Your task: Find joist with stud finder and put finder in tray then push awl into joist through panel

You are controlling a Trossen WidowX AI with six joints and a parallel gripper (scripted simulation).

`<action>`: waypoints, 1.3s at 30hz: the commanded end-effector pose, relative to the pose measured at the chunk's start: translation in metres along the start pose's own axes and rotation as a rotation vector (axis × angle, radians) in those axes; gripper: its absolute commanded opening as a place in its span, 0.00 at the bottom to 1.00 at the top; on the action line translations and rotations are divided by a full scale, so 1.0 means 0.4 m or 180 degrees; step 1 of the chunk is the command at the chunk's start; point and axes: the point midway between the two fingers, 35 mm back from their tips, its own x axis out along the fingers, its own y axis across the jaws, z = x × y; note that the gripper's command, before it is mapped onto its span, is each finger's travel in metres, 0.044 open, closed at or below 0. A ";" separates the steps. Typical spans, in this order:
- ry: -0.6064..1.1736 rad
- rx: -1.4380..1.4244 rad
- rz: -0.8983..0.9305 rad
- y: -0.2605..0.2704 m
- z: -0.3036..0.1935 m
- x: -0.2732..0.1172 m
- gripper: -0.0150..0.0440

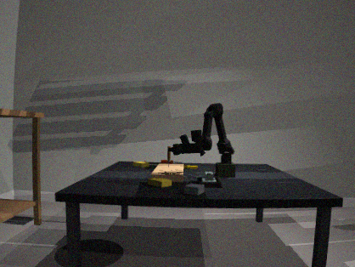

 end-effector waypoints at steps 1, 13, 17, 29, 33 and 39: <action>-0.0004 0.0017 -0.0013 -0.002 -0.005 0.001 0.25; -0.0004 0.0016 -0.0013 -0.001 -0.035 0.003 0.25; -0.0004 0.0016 -0.0013 -0.001 -0.051 0.005 0.25; -0.0003 0.0015 -0.0013 -0.004 -0.099 0.007 0.25; -0.0003 0.0015 -0.0013 -0.005 -0.102 0.007 0.25; -0.0008 0.0032 0.0000 -0.002 -0.097 0.007 0.25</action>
